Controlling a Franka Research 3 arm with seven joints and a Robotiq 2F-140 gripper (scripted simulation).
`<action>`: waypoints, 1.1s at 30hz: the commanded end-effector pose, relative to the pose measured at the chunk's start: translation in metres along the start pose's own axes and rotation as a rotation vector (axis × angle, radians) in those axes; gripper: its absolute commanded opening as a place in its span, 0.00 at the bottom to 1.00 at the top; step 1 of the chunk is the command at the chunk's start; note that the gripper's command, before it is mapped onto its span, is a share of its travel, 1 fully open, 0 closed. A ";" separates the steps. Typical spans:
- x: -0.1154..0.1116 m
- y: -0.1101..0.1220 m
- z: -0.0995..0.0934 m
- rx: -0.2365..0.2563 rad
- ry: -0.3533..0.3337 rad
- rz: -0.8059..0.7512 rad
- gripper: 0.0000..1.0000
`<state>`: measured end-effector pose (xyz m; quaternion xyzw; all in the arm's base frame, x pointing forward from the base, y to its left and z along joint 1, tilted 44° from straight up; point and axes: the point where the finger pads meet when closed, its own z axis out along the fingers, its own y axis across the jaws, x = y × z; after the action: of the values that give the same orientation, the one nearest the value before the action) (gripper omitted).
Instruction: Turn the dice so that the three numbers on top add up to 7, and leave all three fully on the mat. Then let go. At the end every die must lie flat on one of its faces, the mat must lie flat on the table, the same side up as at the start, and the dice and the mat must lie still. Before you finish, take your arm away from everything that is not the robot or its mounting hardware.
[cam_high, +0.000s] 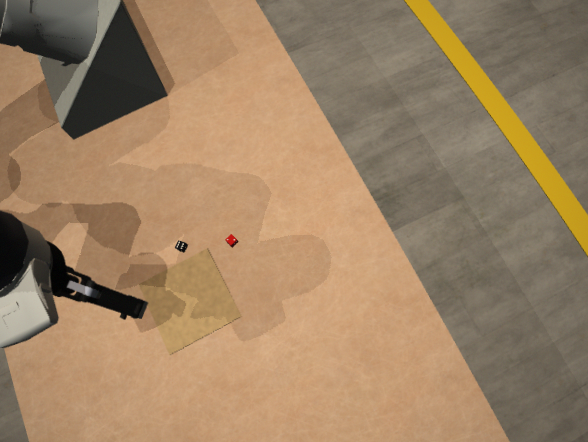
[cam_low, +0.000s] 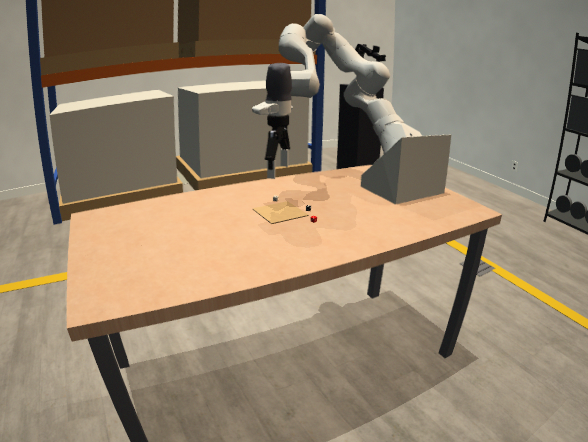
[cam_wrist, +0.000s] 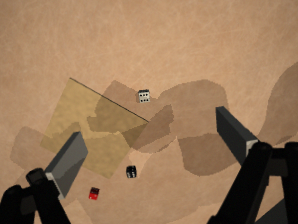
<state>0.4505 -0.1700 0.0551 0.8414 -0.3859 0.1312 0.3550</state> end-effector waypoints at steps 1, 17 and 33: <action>0.002 -0.005 0.025 0.015 0.005 0.014 1.00; 0.002 -0.006 0.057 0.015 0.005 0.014 1.00; 0.002 -0.006 0.057 0.015 0.005 0.014 1.00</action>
<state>0.4518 -0.2079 0.0135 0.8423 -0.3873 0.1359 0.3494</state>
